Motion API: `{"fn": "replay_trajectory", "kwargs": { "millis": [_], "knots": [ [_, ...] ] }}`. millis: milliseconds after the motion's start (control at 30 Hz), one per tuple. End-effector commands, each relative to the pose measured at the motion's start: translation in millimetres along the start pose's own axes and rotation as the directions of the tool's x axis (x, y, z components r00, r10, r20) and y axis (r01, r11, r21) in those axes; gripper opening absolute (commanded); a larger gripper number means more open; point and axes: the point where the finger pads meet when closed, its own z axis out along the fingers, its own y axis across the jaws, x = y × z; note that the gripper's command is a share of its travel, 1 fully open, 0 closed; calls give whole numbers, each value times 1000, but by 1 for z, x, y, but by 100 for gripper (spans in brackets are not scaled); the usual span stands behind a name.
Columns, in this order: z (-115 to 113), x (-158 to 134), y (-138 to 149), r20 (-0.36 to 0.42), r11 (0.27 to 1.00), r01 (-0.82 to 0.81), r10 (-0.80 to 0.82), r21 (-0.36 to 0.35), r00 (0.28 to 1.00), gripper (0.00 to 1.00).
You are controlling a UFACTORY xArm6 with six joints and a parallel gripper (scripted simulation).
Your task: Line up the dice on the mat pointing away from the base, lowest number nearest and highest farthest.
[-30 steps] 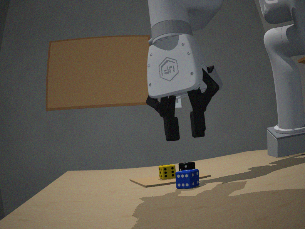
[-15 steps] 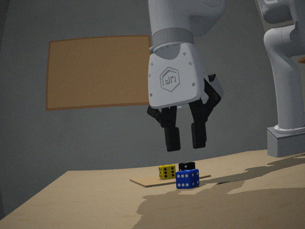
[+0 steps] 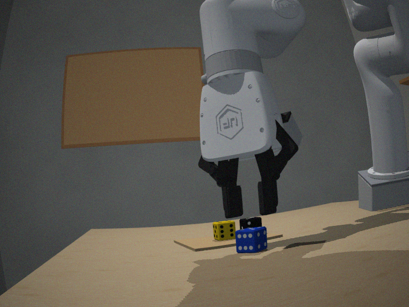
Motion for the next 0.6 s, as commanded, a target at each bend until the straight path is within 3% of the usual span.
{"fn": "replay_trajectory", "kwargs": {
  "millis": [0, 567],
  "knots": [
    [5, -2, -1, 4, 1000, 0, 0, 1, 1000, 47],
    [9, -2, -1, 4, 1000, 0, 0, 1, 1000, 47]
  ]
}}
